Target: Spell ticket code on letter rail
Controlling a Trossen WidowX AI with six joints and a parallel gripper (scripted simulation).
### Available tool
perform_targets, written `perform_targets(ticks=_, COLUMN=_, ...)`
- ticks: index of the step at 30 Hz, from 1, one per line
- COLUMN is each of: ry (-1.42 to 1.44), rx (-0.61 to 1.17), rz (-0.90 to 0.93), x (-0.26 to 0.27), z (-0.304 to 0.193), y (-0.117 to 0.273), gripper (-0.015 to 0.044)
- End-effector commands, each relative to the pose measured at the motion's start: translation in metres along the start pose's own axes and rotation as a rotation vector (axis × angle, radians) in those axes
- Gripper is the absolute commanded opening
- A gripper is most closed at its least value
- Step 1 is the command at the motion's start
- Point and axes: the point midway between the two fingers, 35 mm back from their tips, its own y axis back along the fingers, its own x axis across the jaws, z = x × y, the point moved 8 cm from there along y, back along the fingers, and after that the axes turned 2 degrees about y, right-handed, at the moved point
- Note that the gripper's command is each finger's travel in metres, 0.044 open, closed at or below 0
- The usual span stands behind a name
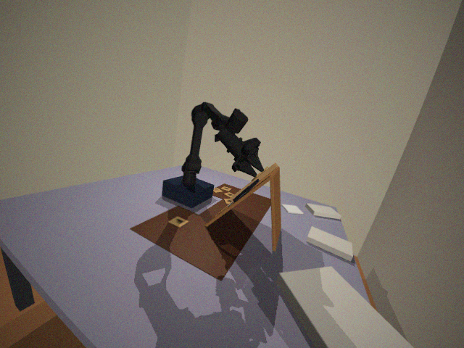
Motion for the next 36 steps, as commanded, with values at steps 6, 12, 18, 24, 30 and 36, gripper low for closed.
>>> perform_targets(ticks=6, ry=-0.276, rx=0.035, rz=0.029, x=-0.003, z=-0.054, y=0.006, gripper=0.0000)
perform_targets(ticks=12, ry=-0.471, rx=0.048, rz=0.040, x=-0.002, z=-0.090, y=0.015, gripper=0.0000)
perform_targets(ticks=18, ry=-0.673, rx=0.053, rz=0.042, x=0.001, z=-0.126, y=0.026, gripper=0.0000)
perform_targets(ticks=24, ry=-0.792, rx=0.052, rz=0.039, x=0.004, z=-0.147, y=0.034, gripper=0.0000)
perform_targets(ticks=30, ry=-0.792, rx=0.051, rz=0.040, x=0.004, z=-0.148, y=0.013, gripper=0.0000)
perform_targets(ticks=36, ry=-0.793, rx=0.048, rz=0.038, x=0.007, z=-0.148, y=-0.016, gripper=0.0000)
